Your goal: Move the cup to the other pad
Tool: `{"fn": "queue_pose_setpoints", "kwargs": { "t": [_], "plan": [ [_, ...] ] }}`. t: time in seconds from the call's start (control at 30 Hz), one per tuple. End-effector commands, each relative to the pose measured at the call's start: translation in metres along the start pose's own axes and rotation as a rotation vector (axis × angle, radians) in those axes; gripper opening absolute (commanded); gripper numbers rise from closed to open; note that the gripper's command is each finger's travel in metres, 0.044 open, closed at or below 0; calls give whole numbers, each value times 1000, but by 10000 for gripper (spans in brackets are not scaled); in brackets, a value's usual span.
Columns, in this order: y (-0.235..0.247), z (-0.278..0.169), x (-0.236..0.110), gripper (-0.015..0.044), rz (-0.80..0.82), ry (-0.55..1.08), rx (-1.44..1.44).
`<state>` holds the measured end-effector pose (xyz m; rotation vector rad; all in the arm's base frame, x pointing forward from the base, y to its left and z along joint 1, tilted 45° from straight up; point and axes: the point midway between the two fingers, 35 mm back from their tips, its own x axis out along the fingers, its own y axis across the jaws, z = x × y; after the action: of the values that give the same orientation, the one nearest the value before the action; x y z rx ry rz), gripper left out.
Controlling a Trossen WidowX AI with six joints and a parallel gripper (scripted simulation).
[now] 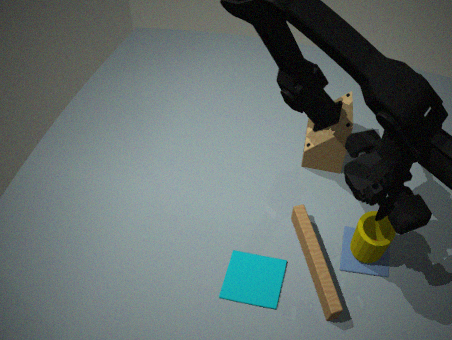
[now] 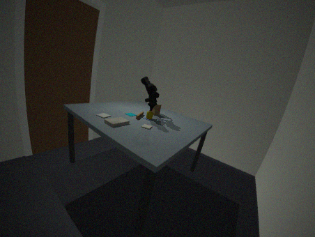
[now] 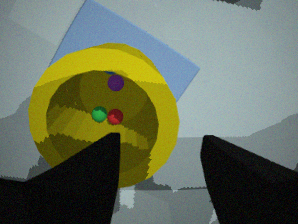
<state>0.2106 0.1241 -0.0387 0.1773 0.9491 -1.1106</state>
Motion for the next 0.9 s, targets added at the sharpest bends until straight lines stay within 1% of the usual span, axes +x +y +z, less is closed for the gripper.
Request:
{"fn": "queue_pose_setpoints", "kwargs": {
  "t": [0.0, 0.87],
  "plan": [
    [-1, 1, 10, 166, -8, -7, -7],
    [-4, 2, 49, 166, -9, -9, -6]
  ]
}}
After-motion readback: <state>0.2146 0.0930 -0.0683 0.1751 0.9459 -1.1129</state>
